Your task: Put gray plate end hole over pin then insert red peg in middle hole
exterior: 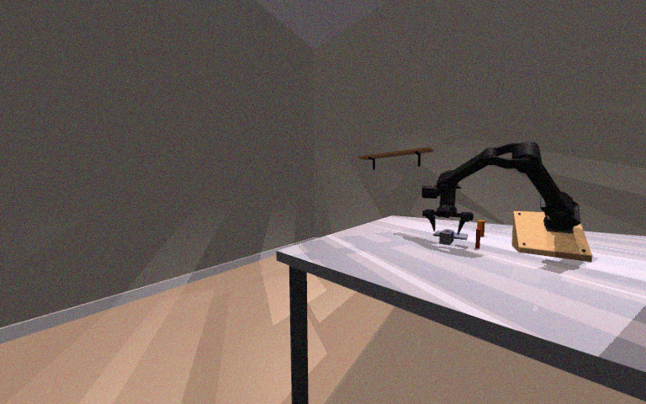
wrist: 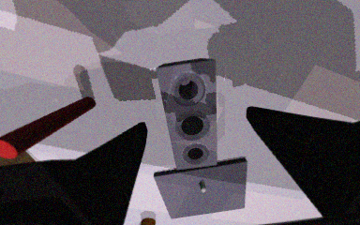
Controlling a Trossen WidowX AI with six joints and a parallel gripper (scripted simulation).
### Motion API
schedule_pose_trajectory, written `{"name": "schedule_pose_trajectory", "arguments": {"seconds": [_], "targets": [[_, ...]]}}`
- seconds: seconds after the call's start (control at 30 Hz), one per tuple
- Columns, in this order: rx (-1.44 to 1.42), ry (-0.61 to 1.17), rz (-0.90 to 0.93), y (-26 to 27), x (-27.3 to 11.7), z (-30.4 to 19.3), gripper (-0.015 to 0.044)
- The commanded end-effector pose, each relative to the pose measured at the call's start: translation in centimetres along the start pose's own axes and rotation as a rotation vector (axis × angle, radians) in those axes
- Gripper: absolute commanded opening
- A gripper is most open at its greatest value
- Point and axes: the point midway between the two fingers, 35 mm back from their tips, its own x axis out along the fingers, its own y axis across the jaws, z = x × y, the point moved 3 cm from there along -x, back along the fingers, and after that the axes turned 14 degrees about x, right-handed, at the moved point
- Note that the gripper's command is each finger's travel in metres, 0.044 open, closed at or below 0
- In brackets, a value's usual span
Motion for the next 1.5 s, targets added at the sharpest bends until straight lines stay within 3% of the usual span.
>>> {"name": "schedule_pose_trajectory", "arguments": {"seconds": [0.0, 0.6, 1.0, 1.43, 1.47], "targets": [[0.014, -0.003, 0.012, 0.2, 0.9, -0.2, 0.044], [0.014, -0.006, 0.013, 0.4, 3.5, -0.2, 0.044], [0.014, -0.006, 0.013, 0.4, 3.5, -0.2, 0.0125], [0.014, -0.006, 0.013, 0.4, 3.5, -0.2, 0.0038], [0.014, -0.006, 0.013, 0.4, 3.5, -0.2, 0.0012]]}}
